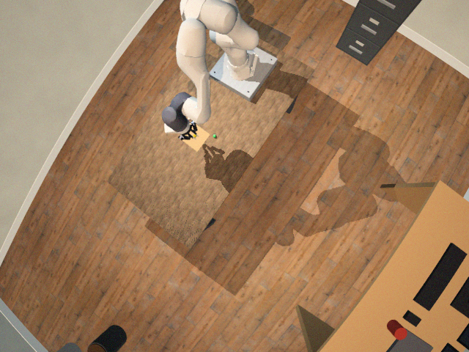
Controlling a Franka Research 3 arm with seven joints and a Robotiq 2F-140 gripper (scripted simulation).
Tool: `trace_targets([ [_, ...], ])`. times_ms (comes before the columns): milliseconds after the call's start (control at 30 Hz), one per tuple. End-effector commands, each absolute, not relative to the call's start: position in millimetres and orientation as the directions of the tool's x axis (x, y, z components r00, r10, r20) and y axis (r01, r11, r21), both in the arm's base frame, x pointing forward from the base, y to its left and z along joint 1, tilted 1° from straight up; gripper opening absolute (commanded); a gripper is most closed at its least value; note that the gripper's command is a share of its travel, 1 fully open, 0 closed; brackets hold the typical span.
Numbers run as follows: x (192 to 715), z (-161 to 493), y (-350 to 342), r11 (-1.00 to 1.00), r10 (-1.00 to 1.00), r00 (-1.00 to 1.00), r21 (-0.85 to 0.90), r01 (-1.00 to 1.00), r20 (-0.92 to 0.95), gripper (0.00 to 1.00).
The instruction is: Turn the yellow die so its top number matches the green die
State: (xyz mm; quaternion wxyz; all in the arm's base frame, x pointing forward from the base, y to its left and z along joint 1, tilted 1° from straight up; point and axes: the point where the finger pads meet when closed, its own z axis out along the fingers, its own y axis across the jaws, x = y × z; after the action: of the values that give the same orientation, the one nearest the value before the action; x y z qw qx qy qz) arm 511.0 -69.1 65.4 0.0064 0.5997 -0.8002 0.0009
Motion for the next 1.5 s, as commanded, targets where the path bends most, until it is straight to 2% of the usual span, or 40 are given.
trace_targets([
  [0, 511.2, 65.4, -75.0, 0.443, -0.896, -0.443, 0.006, -0.896, 0.010, 0.07],
  [367, 509.9, 65.5, -94.8, 0.627, -0.779, -0.627, 0.002, -0.779, 0.012, 0.07],
  [600, 509.6, 65.4, -97.5, 0.650, -0.760, -0.649, 0.001, -0.760, 0.005, 0.07],
  [867, 504.6, 63.6, -102.7, 0.654, -0.725, -0.627, 0.000, -0.756, -0.286, 0.07],
  [1033, 504.2, 63.4, -103.0, 0.654, -0.721, -0.624, 0.001, -0.756, -0.300, 0.07],
  [1467, 500.2, 61.0, -107.7, 0.658, -0.655, -0.573, 0.001, -0.753, -0.492, 0.07],
])
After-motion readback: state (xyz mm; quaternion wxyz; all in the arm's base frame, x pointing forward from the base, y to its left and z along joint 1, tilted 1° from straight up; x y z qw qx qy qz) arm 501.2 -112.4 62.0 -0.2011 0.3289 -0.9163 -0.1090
